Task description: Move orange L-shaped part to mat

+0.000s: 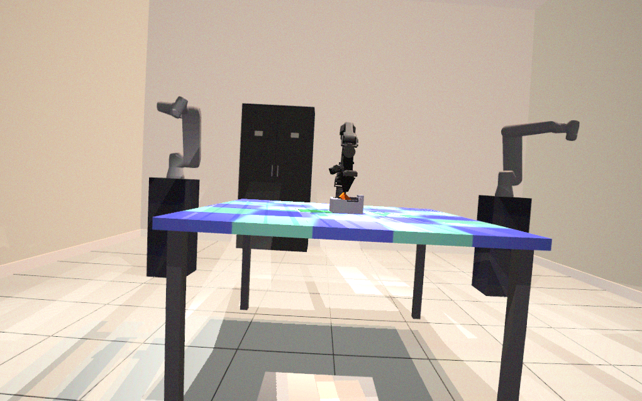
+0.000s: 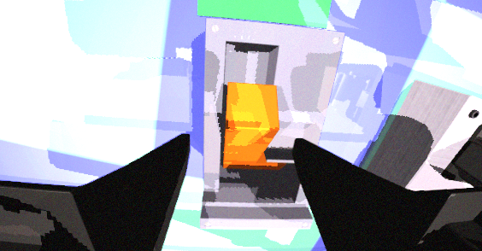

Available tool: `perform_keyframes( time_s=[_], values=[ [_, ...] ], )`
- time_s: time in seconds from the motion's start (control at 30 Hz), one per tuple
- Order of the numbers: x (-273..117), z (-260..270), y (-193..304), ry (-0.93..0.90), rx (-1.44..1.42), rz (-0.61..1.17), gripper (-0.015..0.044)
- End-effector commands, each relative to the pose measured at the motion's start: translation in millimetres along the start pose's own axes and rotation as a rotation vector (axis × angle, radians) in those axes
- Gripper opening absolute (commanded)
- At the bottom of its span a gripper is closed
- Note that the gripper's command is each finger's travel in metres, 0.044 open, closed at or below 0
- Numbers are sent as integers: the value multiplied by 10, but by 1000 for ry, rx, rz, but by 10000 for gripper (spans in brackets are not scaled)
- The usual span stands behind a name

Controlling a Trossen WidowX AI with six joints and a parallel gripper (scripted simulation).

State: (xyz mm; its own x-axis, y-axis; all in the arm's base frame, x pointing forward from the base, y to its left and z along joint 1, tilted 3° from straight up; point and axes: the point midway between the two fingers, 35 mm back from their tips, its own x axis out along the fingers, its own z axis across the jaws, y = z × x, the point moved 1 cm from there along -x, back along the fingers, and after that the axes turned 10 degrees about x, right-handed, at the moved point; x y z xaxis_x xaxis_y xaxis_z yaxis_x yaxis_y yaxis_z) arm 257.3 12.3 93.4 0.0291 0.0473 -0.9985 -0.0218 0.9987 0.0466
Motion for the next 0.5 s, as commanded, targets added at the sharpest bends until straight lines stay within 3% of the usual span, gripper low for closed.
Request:
perform_keyframes(
  time_s=[0.0, 0.47],
  values=[
    [89, -28, 1, 12, 4, 1, 280],
    [315, -39, 1, 13, 4, 1, 280]
  ],
)
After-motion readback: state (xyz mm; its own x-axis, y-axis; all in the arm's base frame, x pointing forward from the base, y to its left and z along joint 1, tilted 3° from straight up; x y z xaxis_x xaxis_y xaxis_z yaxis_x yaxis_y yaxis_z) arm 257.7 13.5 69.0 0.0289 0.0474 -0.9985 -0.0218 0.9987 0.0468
